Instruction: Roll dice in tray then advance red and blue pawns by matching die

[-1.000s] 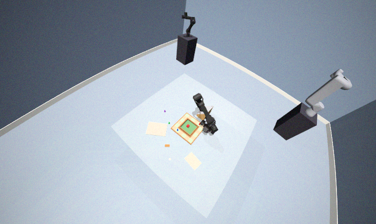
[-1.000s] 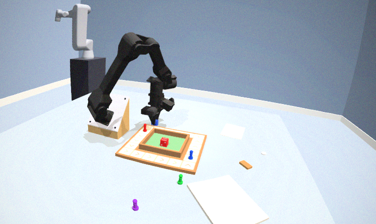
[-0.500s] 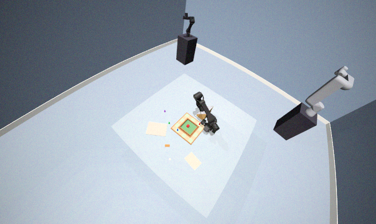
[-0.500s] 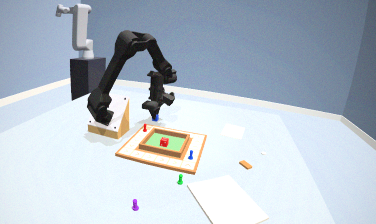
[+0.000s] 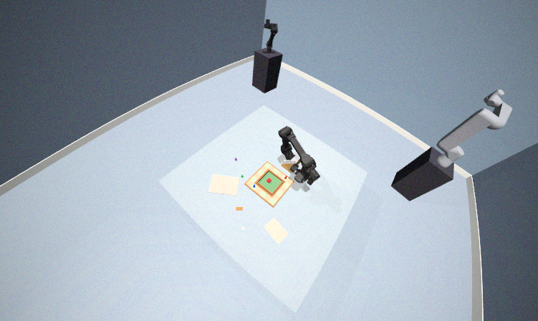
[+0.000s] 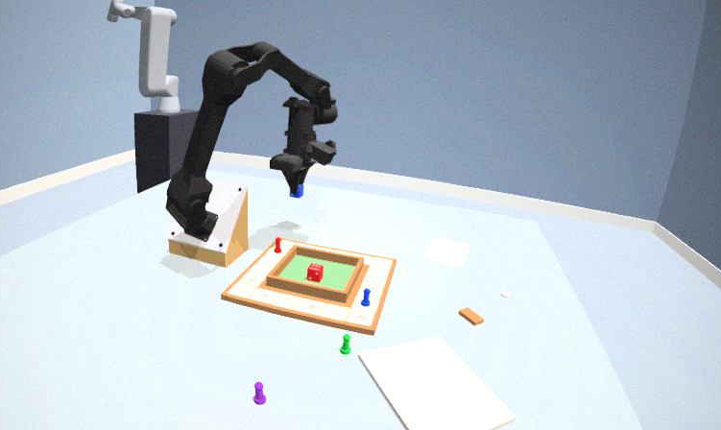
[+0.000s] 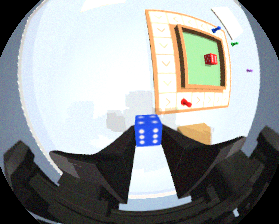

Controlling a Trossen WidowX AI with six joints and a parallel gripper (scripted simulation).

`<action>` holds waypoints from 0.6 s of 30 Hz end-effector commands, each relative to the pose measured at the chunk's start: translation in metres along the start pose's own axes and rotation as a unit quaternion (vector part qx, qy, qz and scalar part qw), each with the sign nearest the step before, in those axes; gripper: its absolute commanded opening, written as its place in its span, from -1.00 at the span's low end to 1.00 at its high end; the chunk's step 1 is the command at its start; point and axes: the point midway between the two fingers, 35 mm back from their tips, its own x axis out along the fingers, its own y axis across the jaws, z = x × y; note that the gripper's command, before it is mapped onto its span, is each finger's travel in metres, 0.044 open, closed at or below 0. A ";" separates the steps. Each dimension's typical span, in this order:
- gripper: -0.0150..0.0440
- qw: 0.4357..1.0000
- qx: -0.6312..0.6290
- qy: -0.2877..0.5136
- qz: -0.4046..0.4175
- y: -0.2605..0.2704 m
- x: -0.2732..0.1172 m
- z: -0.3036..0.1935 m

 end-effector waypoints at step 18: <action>-0.49 0.983 -0.185 0.001 0.014 -0.022 -0.007 0.041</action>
